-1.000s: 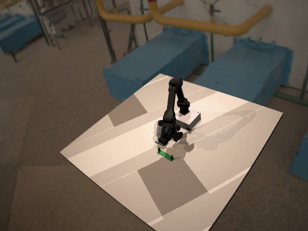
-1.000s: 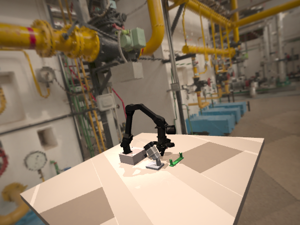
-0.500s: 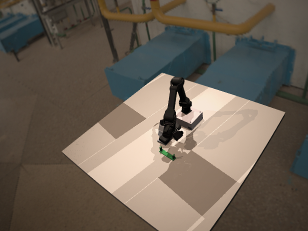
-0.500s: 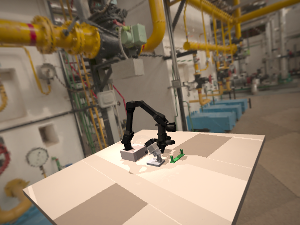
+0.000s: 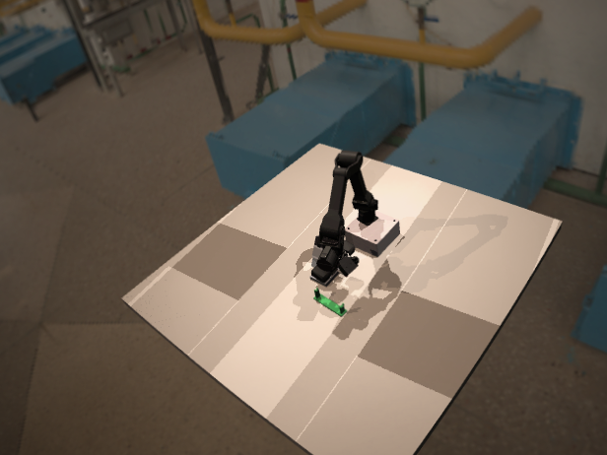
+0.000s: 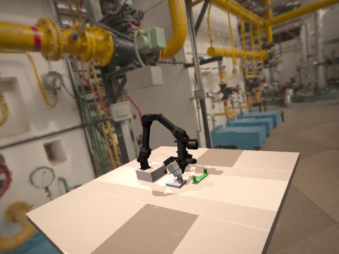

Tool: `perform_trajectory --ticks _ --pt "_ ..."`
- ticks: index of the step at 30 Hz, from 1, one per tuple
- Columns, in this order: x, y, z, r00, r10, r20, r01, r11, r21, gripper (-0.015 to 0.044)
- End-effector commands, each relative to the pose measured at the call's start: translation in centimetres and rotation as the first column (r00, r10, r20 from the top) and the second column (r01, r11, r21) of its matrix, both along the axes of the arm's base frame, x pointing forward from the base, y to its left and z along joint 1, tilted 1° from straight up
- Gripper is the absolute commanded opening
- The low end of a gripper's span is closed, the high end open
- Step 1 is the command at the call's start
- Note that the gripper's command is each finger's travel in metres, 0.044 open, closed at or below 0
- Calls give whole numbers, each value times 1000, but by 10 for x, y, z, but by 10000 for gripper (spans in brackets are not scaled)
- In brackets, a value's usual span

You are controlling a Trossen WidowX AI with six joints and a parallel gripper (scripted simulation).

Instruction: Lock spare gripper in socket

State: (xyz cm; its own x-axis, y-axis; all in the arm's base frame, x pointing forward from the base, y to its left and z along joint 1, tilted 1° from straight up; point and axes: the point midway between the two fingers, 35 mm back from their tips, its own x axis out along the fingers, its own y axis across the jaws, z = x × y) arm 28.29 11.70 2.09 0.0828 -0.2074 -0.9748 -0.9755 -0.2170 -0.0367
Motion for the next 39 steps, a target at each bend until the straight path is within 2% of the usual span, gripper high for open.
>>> perform_trajectory --ticks 1,13,21,39 --pt "1 -2 0 1000 6 1 -6 1000 0 0" --pt "3 -9 0 1000 6 -1 -6 1000 -1 0" --pt "2 -8 0 1000 0 -2 0 1000 0 200" --pt "-4 12 26 1000 14 -10 -14 1000 -3 200"
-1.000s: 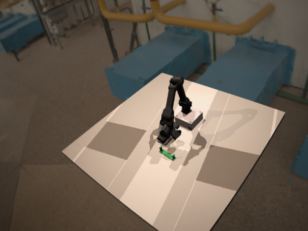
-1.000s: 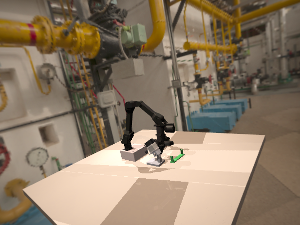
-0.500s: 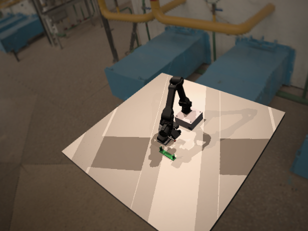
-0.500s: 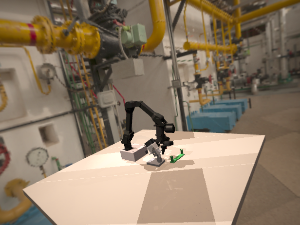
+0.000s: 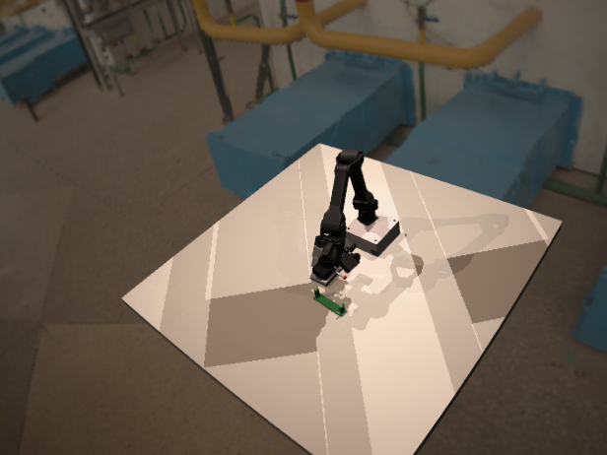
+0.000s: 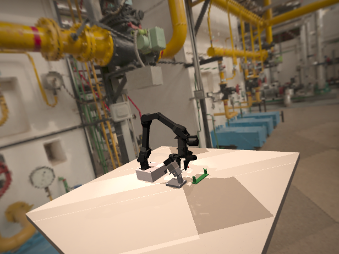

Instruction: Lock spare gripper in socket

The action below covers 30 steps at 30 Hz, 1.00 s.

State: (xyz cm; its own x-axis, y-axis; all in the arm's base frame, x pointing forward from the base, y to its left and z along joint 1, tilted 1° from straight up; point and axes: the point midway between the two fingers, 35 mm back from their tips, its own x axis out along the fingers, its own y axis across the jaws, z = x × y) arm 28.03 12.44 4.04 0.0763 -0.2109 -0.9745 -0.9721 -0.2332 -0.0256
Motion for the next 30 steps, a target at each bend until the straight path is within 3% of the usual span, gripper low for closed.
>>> perform_trajectory --ticks 1,28,30 --pt "-2 6 8 1000 -1 0 1 1000 1 200" --pt "-11 46 64 999 33 2 -33 999 -3 200" --pt "-9 42 58 999 35 4 -35 999 -3 253"
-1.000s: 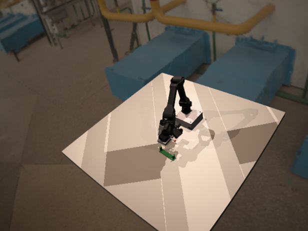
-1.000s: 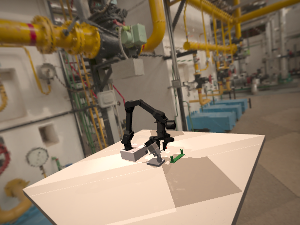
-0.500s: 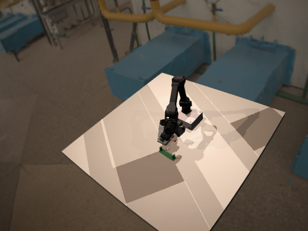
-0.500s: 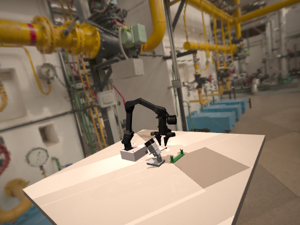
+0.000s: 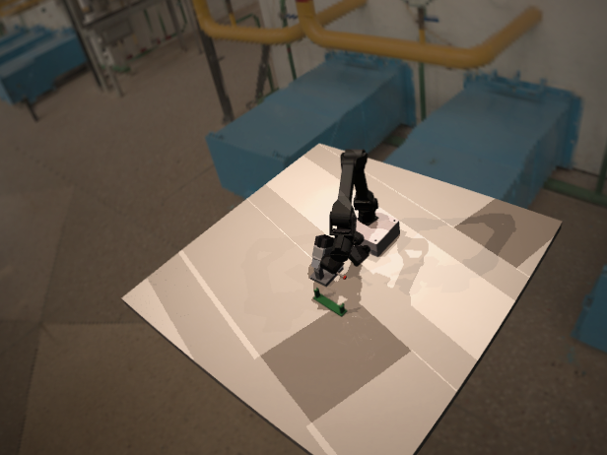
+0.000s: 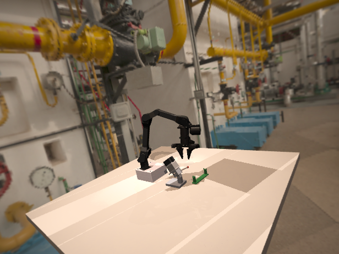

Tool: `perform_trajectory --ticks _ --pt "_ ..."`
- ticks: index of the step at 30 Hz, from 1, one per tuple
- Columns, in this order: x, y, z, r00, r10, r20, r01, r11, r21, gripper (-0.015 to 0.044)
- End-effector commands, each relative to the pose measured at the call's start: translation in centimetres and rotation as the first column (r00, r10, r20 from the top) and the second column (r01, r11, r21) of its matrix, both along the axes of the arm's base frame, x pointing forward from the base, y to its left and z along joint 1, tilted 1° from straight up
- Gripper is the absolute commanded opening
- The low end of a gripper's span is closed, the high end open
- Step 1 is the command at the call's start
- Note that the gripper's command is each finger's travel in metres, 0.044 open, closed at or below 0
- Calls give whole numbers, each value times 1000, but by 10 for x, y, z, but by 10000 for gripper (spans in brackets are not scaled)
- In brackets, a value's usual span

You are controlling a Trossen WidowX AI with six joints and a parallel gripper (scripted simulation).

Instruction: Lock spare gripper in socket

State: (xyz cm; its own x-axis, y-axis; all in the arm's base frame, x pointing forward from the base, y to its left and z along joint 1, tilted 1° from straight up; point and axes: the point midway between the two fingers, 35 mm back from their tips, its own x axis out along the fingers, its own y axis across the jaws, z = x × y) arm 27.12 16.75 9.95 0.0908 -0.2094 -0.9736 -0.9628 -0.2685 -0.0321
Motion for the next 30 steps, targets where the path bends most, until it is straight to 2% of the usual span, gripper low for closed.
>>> perform_trajectory --ticks 1,7,30 --pt "0 -1 -1 1000 -1 -3 1 1000 -2 279" --pt "0 -1 -1 1000 -1 -3 1 1000 -2 436" --pt "0 -1 -1 1000 -1 -3 1 1000 -2 440"
